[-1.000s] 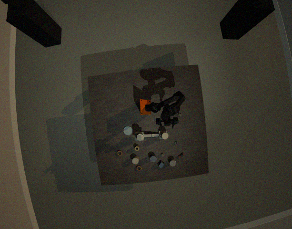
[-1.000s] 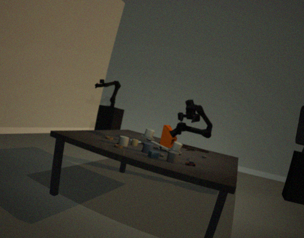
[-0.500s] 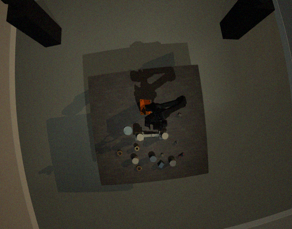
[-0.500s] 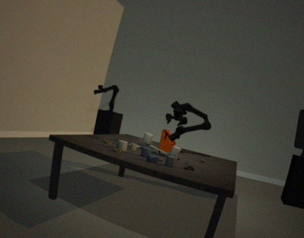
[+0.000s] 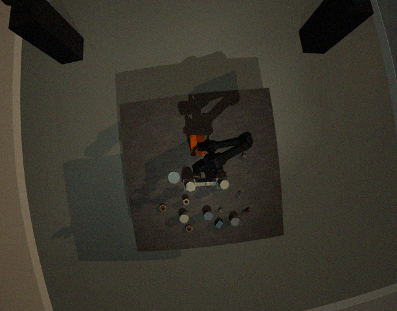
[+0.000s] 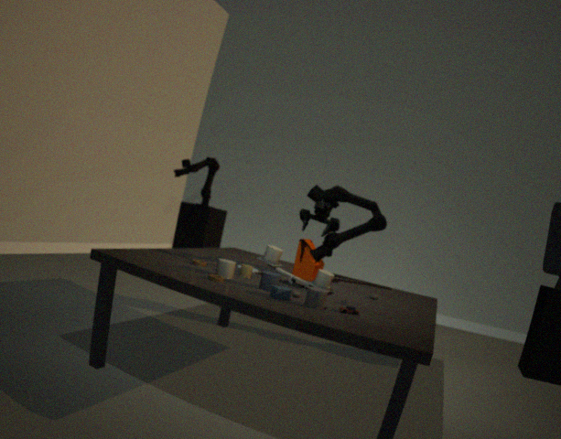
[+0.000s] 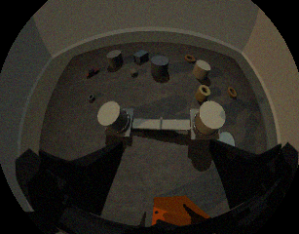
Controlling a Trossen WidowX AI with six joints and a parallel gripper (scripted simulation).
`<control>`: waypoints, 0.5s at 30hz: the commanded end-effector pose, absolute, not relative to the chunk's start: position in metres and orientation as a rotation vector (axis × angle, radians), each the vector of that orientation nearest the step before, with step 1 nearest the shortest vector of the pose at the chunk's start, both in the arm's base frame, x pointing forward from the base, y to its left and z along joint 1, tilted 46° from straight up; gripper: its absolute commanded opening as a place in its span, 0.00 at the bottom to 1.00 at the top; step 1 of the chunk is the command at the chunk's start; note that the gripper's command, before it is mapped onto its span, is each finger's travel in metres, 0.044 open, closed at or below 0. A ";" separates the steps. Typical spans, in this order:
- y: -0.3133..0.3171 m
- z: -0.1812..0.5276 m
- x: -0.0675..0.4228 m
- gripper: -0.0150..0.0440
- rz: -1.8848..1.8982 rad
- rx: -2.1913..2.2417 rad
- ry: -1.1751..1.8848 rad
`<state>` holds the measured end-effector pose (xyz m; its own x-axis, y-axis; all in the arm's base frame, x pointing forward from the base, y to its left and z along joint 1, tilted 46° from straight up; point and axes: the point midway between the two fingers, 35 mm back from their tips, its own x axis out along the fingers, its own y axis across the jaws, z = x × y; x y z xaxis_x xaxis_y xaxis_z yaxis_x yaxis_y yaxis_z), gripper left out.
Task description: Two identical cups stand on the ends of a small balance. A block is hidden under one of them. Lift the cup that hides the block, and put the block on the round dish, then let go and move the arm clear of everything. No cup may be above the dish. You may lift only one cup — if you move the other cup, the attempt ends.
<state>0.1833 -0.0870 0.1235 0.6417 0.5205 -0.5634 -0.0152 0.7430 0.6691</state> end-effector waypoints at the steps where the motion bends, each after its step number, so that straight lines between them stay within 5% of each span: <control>1: -0.083 0.125 0.193 1.00 0.407 0.580 0.858; 15: -0.053 0.134 0.235 1.00 0.737 0.203 0.872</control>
<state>0.2261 -0.0601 0.1326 0.4566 0.6470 -0.6107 -0.4213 0.7618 0.4922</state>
